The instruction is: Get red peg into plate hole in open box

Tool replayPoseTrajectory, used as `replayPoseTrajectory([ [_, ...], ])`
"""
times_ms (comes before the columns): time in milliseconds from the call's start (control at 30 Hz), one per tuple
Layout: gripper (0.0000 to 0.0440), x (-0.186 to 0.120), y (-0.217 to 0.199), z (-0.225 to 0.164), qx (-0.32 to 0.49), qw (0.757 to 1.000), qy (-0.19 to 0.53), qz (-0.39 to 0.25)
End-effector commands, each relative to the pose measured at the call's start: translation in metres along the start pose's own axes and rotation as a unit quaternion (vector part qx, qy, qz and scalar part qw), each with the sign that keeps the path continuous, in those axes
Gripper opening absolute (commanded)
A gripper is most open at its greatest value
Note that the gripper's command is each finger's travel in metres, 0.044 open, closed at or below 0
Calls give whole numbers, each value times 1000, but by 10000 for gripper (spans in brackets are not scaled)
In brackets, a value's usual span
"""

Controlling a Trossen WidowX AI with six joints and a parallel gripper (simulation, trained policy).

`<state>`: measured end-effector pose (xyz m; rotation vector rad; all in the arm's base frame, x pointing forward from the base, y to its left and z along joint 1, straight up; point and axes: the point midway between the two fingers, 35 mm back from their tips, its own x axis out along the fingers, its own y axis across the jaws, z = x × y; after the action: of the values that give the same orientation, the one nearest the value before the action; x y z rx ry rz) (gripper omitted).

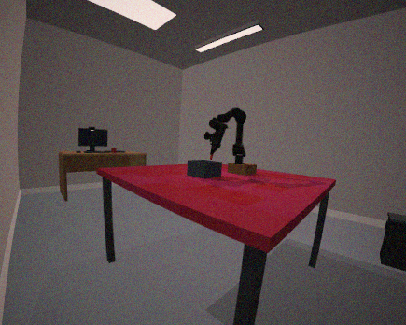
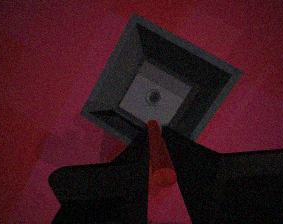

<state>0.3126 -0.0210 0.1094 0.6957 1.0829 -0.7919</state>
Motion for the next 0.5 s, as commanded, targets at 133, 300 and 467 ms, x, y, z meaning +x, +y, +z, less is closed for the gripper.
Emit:
replayPoseTrajectory([
  [133,3,17,-2,19,17,1000,8,-4],
  [300,5,29,-3,26,24,999,19,-9],
  [467,5,46,-4,27,26,999,30,-16],
])
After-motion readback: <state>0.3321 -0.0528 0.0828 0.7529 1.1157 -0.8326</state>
